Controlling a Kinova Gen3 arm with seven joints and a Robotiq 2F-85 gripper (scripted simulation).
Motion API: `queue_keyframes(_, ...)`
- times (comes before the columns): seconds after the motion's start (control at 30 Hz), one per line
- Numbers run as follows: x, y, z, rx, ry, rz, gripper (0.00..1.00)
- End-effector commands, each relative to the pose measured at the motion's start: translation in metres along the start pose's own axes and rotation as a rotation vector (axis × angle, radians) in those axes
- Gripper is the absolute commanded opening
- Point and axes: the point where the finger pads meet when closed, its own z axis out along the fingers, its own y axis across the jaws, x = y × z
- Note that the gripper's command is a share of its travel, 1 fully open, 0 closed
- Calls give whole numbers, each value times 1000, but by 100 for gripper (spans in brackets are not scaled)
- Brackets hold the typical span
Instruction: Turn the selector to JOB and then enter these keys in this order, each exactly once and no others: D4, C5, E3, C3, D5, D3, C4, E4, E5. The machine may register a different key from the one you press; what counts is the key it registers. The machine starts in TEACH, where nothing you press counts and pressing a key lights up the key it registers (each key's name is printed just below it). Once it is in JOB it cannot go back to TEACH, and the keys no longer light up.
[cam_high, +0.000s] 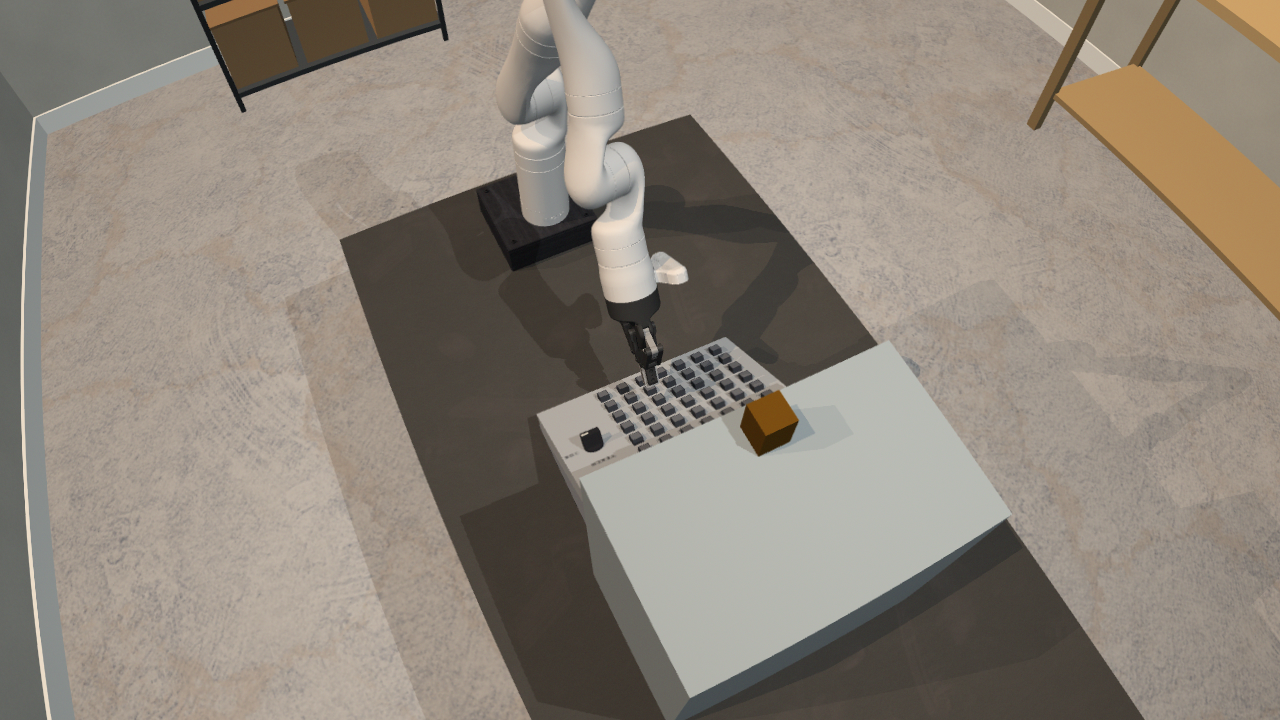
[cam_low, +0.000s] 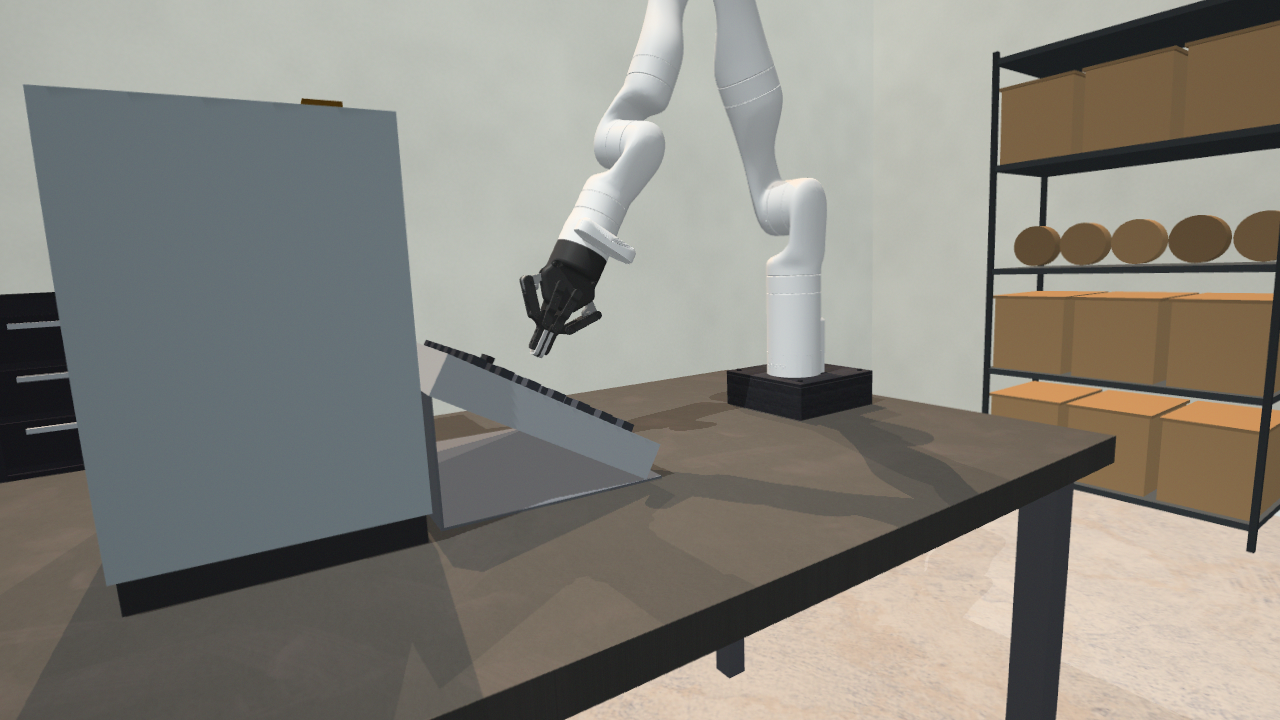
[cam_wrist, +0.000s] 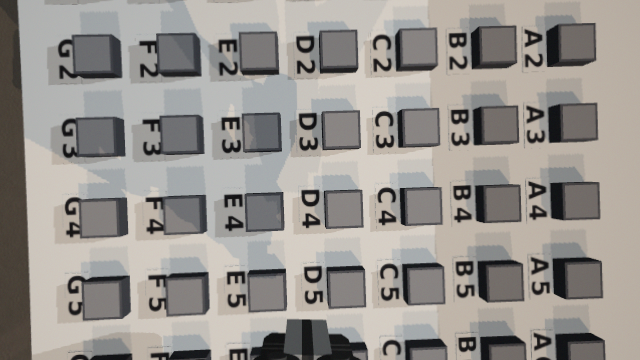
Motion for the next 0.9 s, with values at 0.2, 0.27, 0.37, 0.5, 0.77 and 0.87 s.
queue_keyframes(0.2, 64, -13, 6, -7, 7, -53, 10)
queue_keyframes(0.27, 71, -15, 6, -7, 7, -56, 10)
queue_keyframes(0.37, 76, -17, 7, -7, 7, -57, 10)
queue_keyframes(0.5, 77, -17, 7, -7, 7, -57, 10)
queue_keyframes(0.77, 77, -17, 10, -7, 7, -57, 10)
queue_keyframes(0.87, 77, -17, 14, -7, 7, -57, 10)
